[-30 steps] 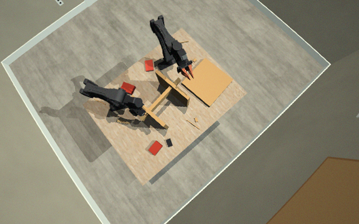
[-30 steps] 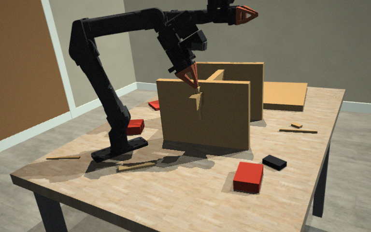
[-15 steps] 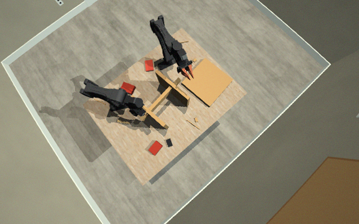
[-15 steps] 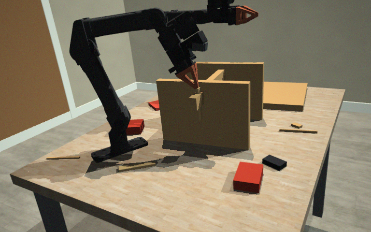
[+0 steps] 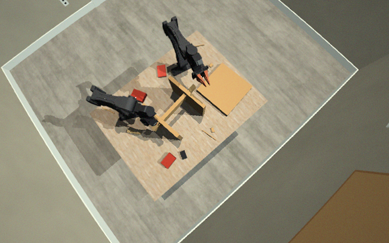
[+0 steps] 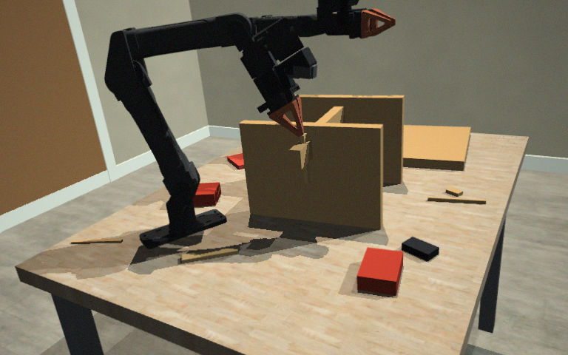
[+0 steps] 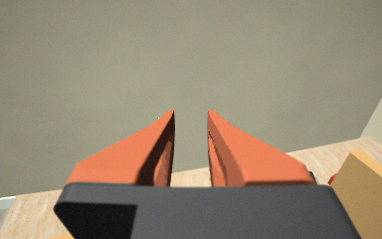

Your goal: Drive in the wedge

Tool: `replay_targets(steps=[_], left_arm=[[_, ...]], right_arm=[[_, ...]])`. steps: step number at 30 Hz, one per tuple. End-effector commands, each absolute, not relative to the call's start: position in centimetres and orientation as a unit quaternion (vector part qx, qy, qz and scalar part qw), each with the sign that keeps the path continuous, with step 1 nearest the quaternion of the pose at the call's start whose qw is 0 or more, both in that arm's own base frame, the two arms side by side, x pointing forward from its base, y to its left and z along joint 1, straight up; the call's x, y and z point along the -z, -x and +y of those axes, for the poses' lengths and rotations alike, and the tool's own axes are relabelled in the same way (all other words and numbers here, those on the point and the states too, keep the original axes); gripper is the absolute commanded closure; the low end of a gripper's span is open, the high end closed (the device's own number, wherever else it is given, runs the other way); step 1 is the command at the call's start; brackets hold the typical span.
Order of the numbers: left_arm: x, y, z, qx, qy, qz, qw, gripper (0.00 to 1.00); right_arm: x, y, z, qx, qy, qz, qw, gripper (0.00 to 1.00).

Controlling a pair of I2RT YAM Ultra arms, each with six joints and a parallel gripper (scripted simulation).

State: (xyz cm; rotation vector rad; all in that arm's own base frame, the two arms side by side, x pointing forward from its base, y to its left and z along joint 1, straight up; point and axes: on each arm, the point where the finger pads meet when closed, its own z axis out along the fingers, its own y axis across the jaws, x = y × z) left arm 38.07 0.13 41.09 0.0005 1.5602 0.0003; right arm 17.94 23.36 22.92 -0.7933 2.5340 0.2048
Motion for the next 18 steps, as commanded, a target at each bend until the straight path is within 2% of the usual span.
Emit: replay_targets(steps=[1,18], left_arm=[[-43.73,-37.36,-0.06,0.001,0.001,0.679,0.734,0.79],[-43.73,-37.36,-0.06,0.001,0.001,0.679,0.734,0.79]], right_arm=[[-16.88,-14.67,19.44,0.001,0.312,0.942,0.122,1.0],[-16.53,-15.02,19.22,-0.004,0.306,0.943,0.13,1.0]])
